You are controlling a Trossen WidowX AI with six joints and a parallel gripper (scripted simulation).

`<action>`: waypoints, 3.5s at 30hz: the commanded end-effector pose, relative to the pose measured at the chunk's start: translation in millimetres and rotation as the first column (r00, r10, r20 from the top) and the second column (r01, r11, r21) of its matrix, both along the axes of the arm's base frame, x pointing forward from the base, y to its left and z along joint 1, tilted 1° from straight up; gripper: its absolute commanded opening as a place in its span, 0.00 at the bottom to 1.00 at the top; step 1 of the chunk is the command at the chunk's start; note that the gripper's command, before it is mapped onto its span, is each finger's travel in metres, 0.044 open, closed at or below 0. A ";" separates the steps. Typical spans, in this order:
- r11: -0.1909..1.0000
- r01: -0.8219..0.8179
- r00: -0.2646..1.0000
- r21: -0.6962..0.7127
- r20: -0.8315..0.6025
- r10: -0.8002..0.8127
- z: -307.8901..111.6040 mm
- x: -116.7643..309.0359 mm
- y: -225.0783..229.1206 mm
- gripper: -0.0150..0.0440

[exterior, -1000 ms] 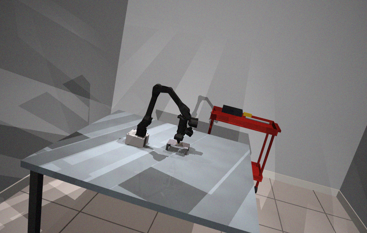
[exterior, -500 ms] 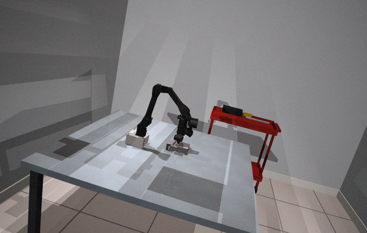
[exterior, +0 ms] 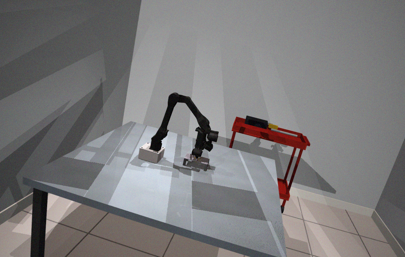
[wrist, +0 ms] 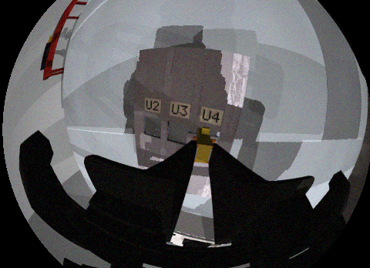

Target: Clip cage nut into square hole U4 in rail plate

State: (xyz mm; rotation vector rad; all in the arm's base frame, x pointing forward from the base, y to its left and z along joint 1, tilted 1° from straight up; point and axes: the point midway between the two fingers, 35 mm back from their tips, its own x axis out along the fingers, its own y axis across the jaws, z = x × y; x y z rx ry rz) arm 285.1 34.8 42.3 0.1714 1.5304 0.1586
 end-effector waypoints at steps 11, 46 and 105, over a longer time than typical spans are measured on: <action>0.999 -0.006 1.000 0.033 0.002 0.006 -0.8 0.2 -0.9 0.31; 0.996 -0.008 1.000 0.089 0.003 0.008 -2.3 0.3 -3.8 0.31; 0.983 -0.012 1.000 0.184 0.004 0.012 -5.1 -0.1 -9.5 0.31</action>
